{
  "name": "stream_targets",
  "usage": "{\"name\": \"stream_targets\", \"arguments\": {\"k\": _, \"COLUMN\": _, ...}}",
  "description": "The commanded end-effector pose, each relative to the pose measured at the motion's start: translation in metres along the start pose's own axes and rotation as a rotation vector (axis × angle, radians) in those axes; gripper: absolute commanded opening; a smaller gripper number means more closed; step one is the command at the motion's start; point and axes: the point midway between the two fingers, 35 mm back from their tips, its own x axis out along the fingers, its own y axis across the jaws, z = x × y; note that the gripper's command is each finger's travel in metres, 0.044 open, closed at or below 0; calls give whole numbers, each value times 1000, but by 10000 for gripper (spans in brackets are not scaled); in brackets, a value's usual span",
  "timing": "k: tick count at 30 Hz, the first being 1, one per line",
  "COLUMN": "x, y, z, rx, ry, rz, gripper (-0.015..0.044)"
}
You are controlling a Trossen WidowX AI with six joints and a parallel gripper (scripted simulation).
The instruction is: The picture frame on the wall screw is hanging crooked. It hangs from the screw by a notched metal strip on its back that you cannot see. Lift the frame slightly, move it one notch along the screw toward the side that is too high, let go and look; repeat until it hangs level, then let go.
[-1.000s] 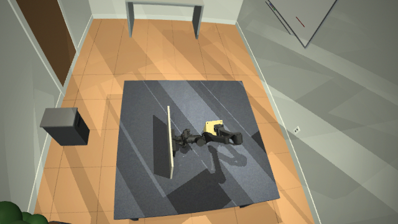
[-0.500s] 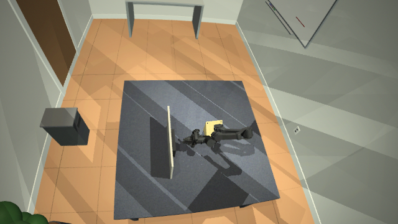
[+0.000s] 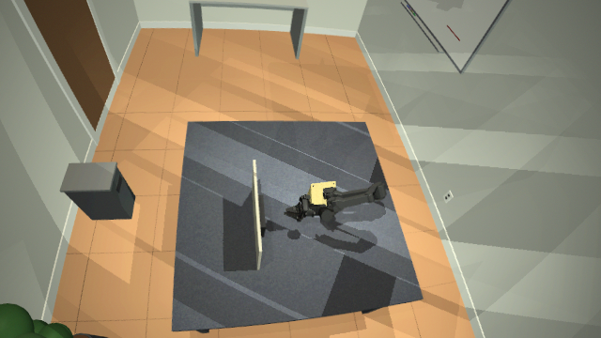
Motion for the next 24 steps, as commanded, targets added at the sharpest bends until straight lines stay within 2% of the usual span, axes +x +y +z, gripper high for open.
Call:
{"name": "stream_targets", "arguments": {"k": 1, "x": -24, "y": 14, "z": -4, "rx": 10, "ry": -10, "rz": 9, "gripper": 260}}
{"name": "stream_targets", "arguments": {"k": 10, "x": -78, "y": 27, "z": 9, "rx": 13, "ry": -35, "rz": 11, "gripper": 260}}
{"name": "stream_targets", "arguments": {"k": 24, "x": -79, "y": 27, "z": 10, "rx": 30, "ry": -42, "rz": 27, "gripper": 260}}
